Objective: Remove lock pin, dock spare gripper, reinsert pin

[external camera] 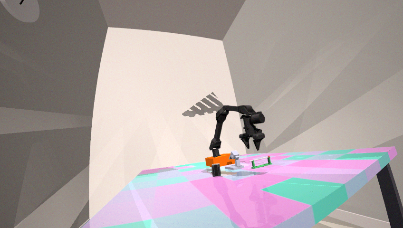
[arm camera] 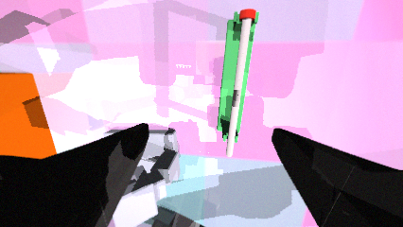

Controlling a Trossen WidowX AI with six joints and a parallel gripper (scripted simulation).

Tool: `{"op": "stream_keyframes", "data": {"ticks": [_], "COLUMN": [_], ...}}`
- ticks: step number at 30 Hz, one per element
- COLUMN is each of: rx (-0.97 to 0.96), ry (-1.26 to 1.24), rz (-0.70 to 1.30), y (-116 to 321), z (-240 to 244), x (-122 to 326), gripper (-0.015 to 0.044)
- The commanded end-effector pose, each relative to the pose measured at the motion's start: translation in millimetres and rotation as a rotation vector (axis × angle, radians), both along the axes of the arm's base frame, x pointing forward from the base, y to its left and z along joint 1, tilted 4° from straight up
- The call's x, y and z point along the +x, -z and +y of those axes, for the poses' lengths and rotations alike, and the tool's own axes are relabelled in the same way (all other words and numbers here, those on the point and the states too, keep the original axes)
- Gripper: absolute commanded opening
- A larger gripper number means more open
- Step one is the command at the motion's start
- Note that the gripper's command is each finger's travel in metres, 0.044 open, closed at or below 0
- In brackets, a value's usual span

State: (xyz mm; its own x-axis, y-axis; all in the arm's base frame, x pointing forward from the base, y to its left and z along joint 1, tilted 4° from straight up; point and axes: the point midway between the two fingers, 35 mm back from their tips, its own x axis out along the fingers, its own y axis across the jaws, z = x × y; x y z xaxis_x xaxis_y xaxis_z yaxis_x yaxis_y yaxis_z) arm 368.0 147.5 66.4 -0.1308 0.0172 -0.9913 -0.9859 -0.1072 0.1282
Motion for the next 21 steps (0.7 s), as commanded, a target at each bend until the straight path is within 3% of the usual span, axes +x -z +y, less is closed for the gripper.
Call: {"op": "stream_keyframes", "data": {"ticks": [1,12,17,21], "rx": [-0.001,0.0,-0.002,-0.054], "ry": [0.0,0.0,0.018,0.481], "rz": [0.002,0.0,-0.003,-0.041], "y": [0.0,-55.7,-51.4,-51.7], "z": [-0.1,2.8,-0.4,-61.3], "x": [-0.3,-1.0,1.1,16.6], "gripper": [0.044,0.044,0.044,0.044]}}
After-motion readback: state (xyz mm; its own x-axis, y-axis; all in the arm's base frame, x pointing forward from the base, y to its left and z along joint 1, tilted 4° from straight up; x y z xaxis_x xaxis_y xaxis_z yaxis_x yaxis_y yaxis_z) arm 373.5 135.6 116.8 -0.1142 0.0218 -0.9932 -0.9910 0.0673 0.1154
